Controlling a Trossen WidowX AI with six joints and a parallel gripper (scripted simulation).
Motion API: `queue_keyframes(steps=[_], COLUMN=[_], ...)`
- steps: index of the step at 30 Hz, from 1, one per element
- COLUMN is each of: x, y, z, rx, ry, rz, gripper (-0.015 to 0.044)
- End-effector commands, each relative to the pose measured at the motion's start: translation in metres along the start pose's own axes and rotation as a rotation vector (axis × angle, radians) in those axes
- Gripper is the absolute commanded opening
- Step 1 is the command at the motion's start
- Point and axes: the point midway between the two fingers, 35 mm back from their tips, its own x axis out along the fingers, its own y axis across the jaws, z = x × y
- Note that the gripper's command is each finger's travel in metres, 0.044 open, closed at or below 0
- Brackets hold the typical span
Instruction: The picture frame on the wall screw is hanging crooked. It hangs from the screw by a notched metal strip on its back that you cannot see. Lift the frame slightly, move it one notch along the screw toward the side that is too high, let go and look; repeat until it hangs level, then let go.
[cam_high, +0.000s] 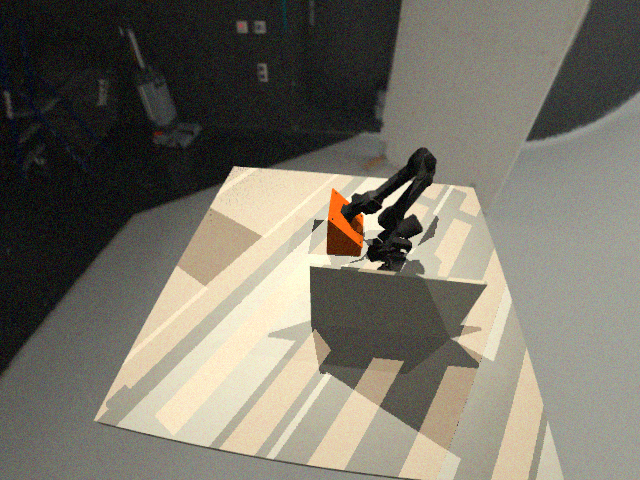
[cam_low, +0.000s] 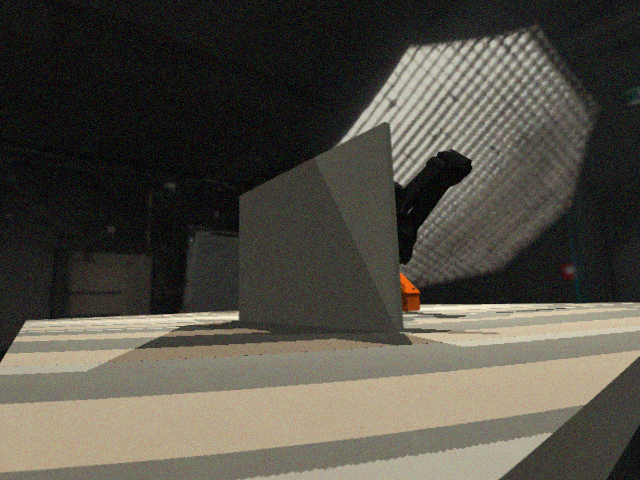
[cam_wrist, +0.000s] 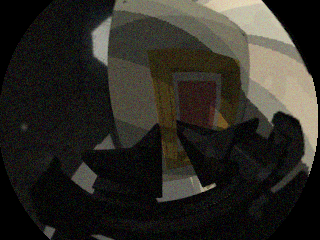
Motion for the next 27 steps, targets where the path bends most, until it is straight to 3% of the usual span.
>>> queue_keyframes(steps=[1, 27], x=[0.0002, 0.0003], y=[0.0027, -0.0009], z=[0.0016, 0.0016], rx=[0.002, 0.002], ry=[-0.004, -0.004], rz=[0.011, 0.011], gripper=[0.0000, 0.0000])
